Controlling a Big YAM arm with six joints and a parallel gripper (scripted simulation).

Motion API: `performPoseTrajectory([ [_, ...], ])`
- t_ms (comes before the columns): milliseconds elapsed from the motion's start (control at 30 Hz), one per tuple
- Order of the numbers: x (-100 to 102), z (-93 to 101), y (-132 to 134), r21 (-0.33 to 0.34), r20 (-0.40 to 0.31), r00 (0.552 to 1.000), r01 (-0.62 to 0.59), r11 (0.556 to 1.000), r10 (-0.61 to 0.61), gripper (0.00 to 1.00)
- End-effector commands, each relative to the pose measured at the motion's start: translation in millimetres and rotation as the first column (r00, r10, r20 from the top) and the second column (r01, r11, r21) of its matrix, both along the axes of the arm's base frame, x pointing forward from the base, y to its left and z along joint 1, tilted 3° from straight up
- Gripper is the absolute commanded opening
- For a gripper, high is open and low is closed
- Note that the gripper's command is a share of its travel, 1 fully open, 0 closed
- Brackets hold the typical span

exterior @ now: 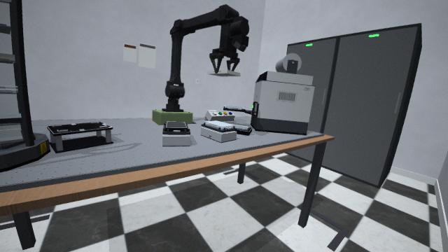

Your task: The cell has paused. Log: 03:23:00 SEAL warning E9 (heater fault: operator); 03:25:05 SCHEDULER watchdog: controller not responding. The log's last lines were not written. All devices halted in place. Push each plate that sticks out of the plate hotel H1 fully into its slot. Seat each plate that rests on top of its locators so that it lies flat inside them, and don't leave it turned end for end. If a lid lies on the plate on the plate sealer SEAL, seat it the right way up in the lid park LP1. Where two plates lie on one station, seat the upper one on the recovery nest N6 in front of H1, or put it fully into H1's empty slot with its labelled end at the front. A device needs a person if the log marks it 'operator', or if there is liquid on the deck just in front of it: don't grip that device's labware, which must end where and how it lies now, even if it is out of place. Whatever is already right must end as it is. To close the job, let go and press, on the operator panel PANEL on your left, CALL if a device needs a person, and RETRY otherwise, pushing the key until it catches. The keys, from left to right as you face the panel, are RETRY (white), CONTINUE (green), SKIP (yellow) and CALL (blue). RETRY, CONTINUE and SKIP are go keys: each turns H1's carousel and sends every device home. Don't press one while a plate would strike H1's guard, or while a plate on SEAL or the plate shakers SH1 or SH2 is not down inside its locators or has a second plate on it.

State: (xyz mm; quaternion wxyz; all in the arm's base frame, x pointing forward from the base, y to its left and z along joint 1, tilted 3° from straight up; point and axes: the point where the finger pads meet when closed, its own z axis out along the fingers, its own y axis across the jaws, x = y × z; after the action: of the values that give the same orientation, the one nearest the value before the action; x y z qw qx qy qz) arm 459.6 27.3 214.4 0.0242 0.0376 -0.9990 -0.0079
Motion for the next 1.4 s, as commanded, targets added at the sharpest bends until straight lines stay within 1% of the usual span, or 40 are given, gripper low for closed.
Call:
performPoseTrajectory([
  [0, 12, 46.9, -6, 0.004, 0.077, 0.997, 0.002, 1.0, -0.002, 0.84],
  [267, 13, 64.8, -6, 0.004, 0.069, 0.998, 0.002, 1.0, -0.002, 0.84],
  [1367, 13, 66.6, -6, 0.003, 0.063, 0.998, 0.002, 1.0, -0.002, 0.84],
])
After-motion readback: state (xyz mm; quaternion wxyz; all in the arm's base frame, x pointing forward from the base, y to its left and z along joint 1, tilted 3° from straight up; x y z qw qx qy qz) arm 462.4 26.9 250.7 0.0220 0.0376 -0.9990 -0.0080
